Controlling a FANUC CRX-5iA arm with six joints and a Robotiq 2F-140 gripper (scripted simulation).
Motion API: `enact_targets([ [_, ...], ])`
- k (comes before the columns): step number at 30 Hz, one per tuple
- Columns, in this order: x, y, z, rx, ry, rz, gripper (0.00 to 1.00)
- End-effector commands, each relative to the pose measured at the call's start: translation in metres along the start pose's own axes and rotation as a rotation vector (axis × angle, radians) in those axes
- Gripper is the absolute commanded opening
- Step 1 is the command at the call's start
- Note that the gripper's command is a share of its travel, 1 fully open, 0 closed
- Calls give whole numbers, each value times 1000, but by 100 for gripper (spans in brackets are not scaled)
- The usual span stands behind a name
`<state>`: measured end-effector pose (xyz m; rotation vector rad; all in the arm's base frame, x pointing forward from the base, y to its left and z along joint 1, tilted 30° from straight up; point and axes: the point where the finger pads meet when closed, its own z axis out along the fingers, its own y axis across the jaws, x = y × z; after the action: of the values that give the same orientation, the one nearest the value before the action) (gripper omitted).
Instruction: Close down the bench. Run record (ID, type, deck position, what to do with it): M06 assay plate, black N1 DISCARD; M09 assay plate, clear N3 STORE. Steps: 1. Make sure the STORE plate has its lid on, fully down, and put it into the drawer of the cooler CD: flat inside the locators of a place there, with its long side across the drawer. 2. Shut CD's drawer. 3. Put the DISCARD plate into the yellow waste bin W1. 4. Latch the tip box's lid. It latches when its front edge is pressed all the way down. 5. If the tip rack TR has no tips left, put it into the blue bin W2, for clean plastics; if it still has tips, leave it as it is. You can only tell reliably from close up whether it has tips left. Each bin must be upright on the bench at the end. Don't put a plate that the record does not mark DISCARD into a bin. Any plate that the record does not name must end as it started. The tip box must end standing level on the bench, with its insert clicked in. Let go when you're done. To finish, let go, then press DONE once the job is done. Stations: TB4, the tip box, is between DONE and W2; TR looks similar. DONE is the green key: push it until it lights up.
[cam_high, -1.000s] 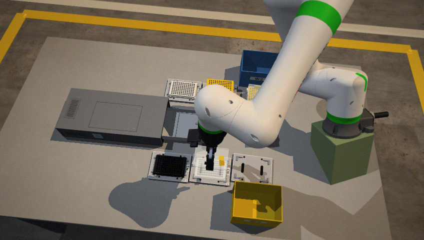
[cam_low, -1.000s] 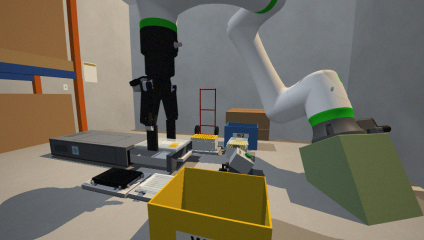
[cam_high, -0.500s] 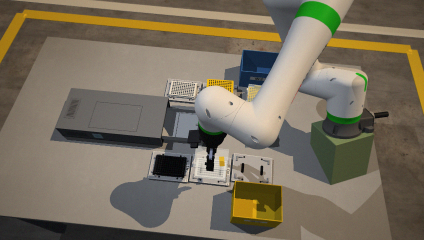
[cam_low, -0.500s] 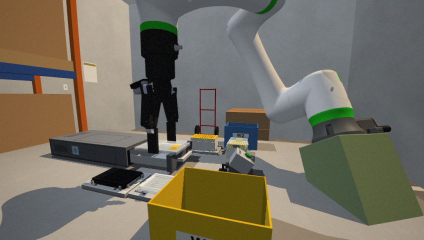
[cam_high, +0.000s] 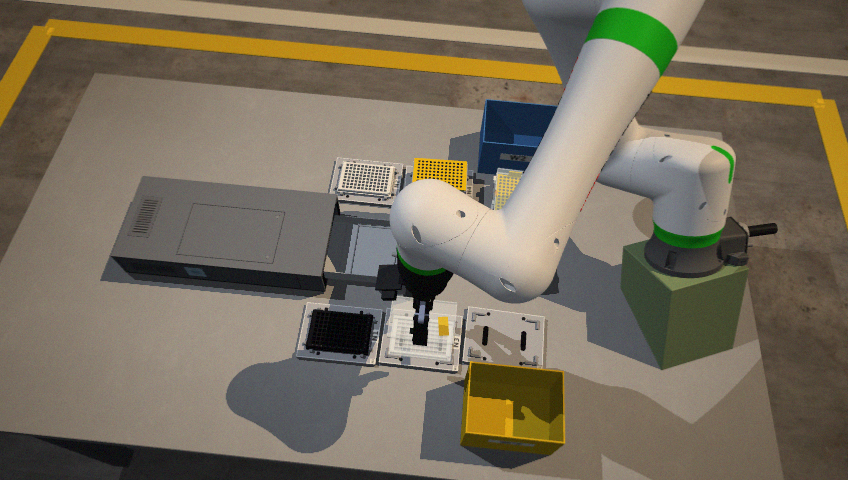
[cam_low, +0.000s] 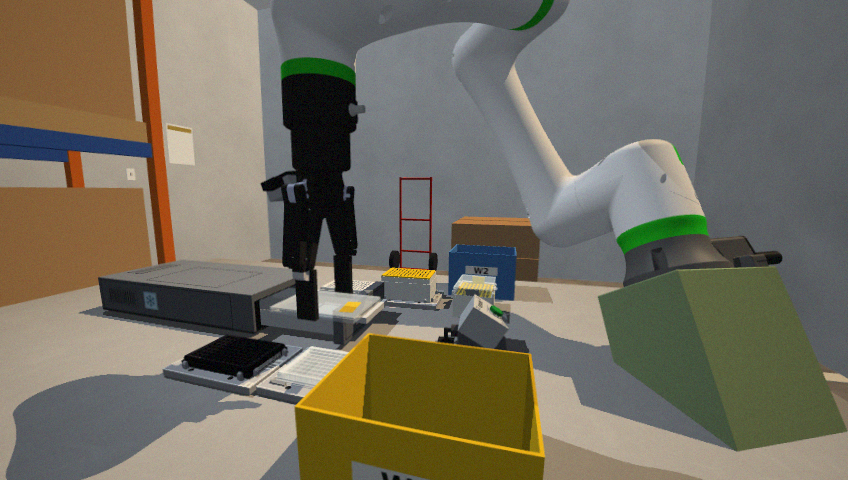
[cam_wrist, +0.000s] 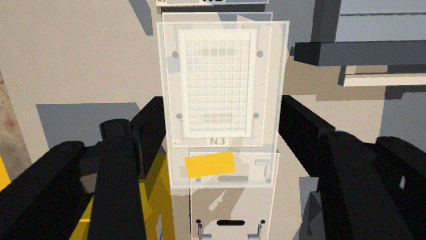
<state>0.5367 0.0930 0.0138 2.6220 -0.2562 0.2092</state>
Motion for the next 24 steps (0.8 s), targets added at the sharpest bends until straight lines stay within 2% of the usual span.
enact_targets([
  [1,0,0,3,1,2,0,10],
  [24,0,0,28,1,2,0,10],
])
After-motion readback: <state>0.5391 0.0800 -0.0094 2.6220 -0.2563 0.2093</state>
